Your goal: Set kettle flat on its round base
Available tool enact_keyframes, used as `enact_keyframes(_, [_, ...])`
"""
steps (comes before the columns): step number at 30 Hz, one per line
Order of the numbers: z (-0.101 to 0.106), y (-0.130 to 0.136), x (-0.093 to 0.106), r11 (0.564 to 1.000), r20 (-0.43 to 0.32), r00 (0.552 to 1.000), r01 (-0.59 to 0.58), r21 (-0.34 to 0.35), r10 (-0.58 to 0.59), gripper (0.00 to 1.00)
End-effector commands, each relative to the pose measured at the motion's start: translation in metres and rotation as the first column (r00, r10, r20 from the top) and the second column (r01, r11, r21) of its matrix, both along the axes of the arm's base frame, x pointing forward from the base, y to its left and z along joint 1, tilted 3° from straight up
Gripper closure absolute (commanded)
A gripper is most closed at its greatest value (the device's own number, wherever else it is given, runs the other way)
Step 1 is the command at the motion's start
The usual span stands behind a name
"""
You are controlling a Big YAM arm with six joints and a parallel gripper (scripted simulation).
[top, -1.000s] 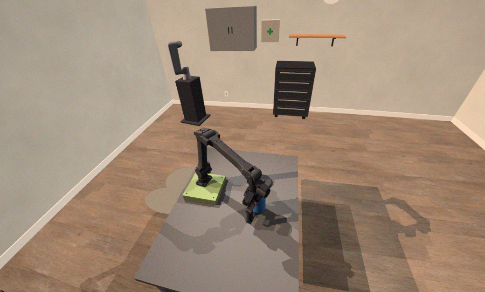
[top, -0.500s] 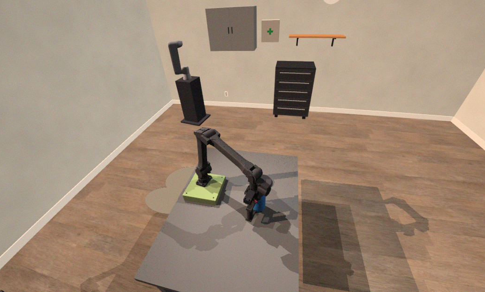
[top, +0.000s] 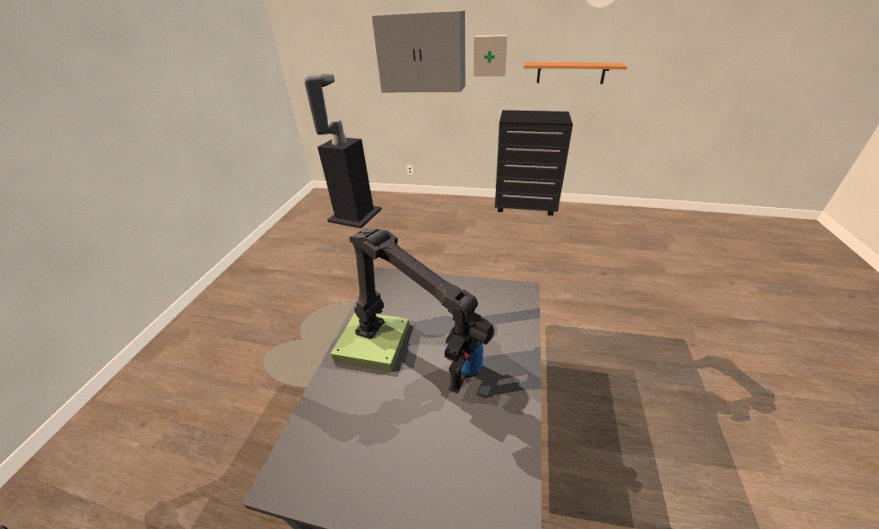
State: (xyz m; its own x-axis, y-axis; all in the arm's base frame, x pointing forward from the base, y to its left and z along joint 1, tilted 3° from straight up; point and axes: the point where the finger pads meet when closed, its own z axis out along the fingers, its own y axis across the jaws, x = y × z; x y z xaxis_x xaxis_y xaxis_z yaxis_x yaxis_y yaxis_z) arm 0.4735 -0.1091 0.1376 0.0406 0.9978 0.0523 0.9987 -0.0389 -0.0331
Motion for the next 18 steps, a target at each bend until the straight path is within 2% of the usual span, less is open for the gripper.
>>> enact_keyframes(1, [0.028, 0.01, 0.005, 1.0, 0.069, 0.997, 0.017, -0.012, -0.016, 1.0])
enact_keyframes(3, [0.03, 0.017, 0.003, 1.0, 0.065, 0.998, 0.016, -0.01, -0.016, 1.0])
enact_keyframes(5, [0.038, 0.021, 0.01, 1.0, 0.09, 0.996, 0.017, -0.015, -0.015, 1.0])
enact_keyframes(8, [0.028, 0.033, -0.002, 1.0, 0.058, 0.998, 0.016, -0.008, -0.016, 1.0])
enact_keyframes(10, [0.04, 0.038, 0.008, 1.0, 0.091, 0.996, 0.017, -0.013, -0.016, 1.0])
enact_keyframes(12, [0.028, 0.047, -0.003, 1.0, 0.065, 0.998, 0.016, -0.009, -0.016, 1.0])
enact_keyframes(15, [0.029, 0.05, -0.004, 1.0, 0.062, 0.998, 0.016, -0.008, -0.016, 1.0])
enact_keyframes(16, [0.051, 0.051, 0.012, 1.0, 0.112, 0.994, 0.017, -0.015, -0.015, 1.0])
enact_keyframes(18, [0.051, 0.058, 0.015, 1.0, 0.127, 0.992, 0.017, -0.015, -0.015, 1.0])
